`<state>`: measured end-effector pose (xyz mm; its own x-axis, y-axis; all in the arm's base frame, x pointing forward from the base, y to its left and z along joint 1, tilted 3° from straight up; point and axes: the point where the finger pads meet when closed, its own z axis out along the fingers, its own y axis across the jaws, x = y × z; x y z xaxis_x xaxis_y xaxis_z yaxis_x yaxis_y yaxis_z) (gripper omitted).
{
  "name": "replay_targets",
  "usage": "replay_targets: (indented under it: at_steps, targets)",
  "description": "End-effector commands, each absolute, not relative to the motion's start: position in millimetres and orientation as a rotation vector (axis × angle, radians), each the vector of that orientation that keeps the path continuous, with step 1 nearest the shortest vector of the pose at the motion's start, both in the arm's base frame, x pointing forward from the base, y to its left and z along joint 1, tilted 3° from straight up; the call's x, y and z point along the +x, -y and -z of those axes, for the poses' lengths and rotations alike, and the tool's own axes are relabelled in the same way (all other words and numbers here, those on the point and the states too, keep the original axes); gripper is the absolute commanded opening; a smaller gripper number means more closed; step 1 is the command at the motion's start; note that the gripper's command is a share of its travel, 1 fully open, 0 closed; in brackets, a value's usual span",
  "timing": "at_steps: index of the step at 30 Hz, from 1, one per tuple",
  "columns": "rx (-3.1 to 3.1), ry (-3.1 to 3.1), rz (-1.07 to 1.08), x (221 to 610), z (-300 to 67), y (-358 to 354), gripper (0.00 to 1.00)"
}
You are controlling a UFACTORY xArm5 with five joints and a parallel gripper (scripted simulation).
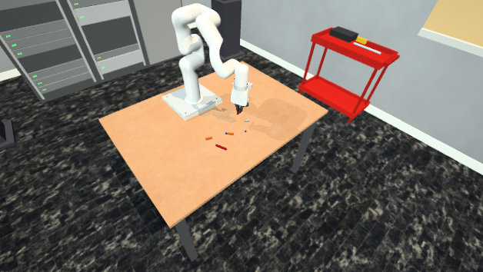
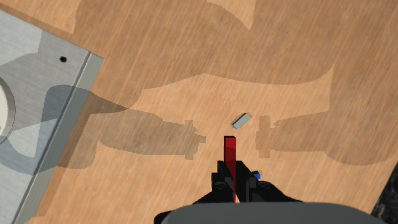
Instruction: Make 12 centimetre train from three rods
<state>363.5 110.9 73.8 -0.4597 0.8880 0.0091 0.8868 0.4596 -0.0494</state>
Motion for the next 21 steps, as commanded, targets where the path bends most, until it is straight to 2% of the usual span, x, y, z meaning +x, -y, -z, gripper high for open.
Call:
replay_targets:
  at_steps: [1,21]
  targets:
    - [-1.833,2.513,-0.06,376,-75,-105,0.04]
    - [-2.441,1.938,-0.07,411,-74,-79,0.04]
